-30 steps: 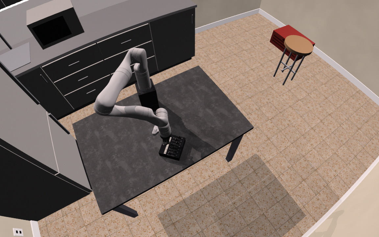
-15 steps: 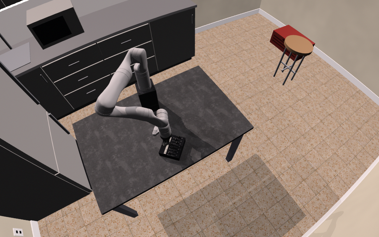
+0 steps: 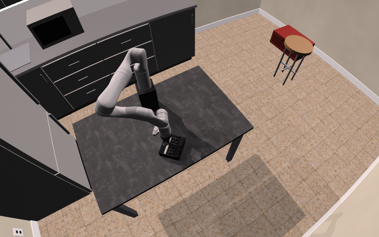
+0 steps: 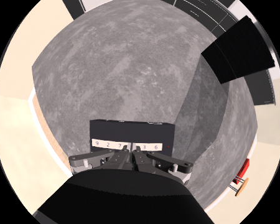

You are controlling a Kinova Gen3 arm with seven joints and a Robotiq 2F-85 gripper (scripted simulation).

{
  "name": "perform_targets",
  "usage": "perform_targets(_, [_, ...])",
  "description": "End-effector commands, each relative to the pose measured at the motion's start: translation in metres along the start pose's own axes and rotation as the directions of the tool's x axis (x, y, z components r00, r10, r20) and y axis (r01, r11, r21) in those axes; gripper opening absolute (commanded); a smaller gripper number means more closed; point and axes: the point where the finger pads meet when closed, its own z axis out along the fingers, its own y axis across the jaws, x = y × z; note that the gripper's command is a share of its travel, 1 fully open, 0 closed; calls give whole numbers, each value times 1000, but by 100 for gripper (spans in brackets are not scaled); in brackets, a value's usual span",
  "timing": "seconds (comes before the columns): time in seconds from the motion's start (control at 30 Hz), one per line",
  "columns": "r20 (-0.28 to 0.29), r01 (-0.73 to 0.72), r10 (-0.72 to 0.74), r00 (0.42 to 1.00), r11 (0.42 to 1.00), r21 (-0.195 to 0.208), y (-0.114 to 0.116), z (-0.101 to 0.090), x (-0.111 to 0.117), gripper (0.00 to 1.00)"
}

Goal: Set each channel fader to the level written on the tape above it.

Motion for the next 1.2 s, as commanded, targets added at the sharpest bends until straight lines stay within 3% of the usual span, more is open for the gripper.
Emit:
perform_targets(0.0, [1, 0, 0, 1000, 1000, 1, -1, -1, 0, 0])
perform_targets(1.17, [1, 0, 0, 1000, 1000, 1, -1, -1, -7, 0])
